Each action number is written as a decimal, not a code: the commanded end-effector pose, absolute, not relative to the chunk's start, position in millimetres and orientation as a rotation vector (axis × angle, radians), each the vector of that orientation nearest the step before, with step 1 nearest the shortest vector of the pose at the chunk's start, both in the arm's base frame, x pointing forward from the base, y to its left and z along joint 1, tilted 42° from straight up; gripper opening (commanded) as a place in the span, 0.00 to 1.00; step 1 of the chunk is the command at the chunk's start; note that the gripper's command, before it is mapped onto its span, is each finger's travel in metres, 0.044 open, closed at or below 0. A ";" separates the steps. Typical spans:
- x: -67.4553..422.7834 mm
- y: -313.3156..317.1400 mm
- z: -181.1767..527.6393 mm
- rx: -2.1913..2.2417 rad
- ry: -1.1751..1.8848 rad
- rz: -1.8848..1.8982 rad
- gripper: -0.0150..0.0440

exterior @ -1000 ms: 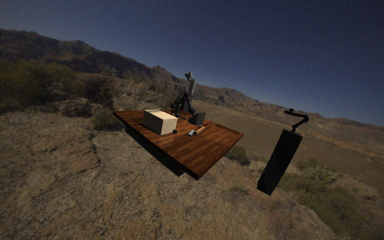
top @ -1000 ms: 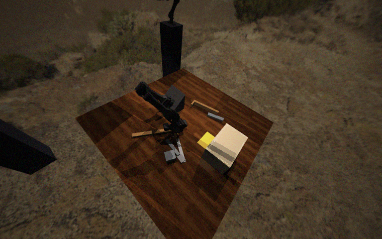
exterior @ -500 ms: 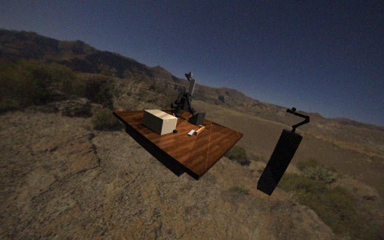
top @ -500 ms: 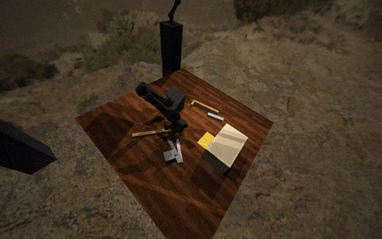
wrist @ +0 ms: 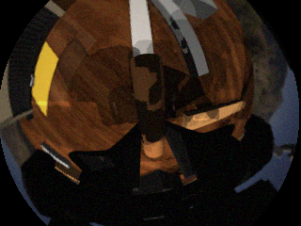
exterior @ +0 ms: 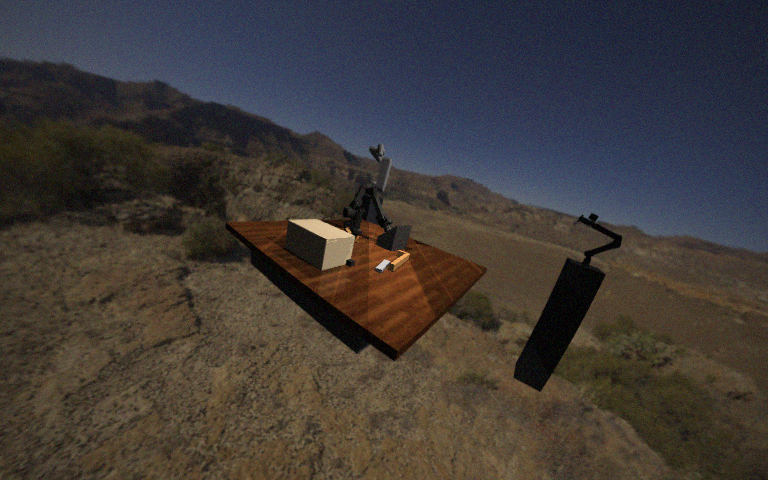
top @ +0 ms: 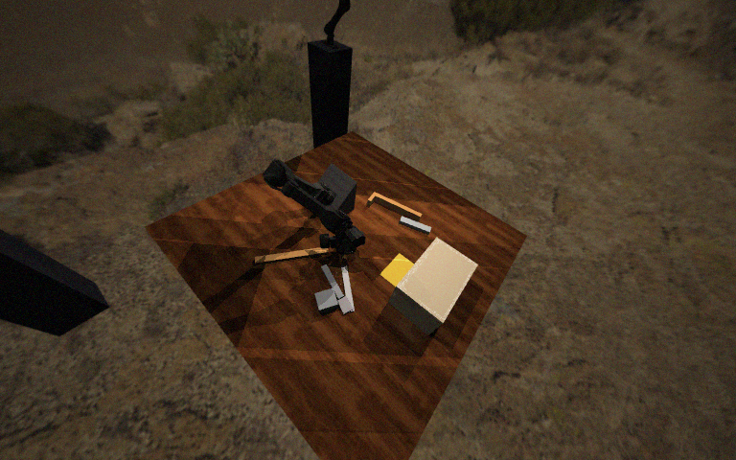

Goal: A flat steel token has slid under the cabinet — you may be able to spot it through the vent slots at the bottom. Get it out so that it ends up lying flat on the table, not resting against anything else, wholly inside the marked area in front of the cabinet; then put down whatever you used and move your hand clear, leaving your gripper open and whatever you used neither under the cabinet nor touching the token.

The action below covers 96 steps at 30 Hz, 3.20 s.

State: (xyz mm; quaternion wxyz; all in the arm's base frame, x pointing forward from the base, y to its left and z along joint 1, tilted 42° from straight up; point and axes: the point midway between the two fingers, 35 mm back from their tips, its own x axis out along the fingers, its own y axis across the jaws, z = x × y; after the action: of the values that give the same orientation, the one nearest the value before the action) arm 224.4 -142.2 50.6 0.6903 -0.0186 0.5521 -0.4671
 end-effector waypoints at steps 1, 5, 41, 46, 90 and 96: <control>227.8 -136.7 46.5 -0.045 1.236 -1.038 0.25; 229.5 -133.4 43.4 -0.044 1.236 -1.038 0.25; 243.4 -104.8 17.3 -0.040 1.235 -1.038 0.25; 245.1 -100.9 13.7 -0.040 1.235 -1.038 0.25; 256.5 -65.6 -17.9 -0.038 1.236 -1.036 0.25; 255.9 -59.5 -23.2 -0.037 1.236 -1.036 0.25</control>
State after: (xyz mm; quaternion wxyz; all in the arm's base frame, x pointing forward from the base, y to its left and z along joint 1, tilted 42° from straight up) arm 254.8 -64.8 -19.7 0.6909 -0.0160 0.5529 -0.4656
